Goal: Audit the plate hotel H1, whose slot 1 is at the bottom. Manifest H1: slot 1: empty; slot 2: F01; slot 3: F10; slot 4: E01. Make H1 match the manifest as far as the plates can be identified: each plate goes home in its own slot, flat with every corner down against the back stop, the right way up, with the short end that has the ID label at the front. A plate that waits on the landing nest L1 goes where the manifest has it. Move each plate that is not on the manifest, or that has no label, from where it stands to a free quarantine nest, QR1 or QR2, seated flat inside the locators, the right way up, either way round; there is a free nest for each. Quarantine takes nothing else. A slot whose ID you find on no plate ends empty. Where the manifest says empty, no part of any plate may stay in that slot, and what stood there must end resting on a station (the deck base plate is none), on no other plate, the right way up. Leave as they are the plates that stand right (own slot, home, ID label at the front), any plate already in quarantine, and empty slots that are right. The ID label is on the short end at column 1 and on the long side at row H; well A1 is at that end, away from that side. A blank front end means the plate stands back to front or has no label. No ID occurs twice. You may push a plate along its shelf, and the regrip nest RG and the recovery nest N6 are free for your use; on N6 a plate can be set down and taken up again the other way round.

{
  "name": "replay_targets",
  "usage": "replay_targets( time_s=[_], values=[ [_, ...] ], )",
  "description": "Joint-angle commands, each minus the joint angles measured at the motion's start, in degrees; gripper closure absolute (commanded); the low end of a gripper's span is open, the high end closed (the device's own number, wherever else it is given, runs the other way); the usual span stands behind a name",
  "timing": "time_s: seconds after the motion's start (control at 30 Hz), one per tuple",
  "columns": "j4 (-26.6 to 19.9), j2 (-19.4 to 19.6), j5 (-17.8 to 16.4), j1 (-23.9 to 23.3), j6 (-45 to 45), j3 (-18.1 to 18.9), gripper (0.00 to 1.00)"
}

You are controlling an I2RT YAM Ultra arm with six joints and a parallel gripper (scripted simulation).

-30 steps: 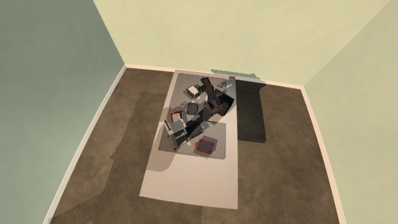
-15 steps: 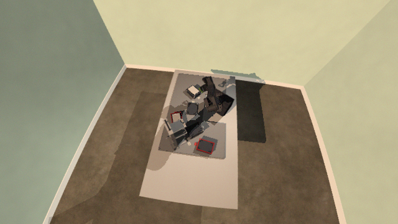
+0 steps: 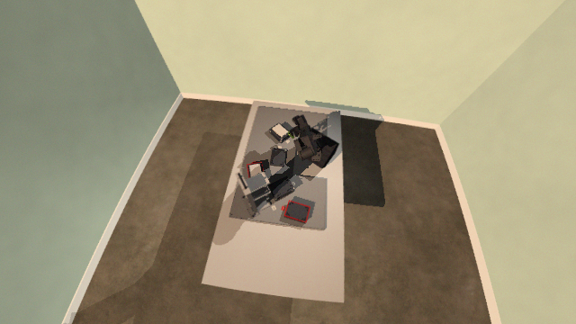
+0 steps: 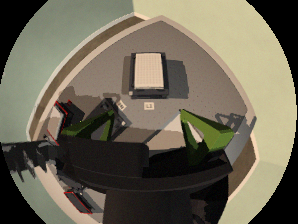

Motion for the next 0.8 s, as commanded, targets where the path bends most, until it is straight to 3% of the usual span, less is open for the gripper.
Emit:
replay_targets(
  time_s=[0.0,0.2,0.27,0.3,0.6,0.67,0.7,0.77],
  values=[
    [9.8,2.3,1.9,1.8,4.0,-2.5,0.00],
    [22.4,8.1,4.1,5.9,8.7,-6.3,0.00],
    [22.4,8.1,4.1,5.9,8.7,-6.3,0.00],
    [24.8,9.4,4.5,6.6,9.4,-6.9,0.00],
    [49.5,25.6,8.7,13.5,16.5,-11.2,0.00],
    [49.5,25.6,8.7,13.5,16.5,-11.2,0.00],
    [49.5,25.6,8.7,12.6,16.5,-9.5,0.00],
    [49.6,23.5,8.7,12.4,16.5,-8.9,0.00]
  ],
)
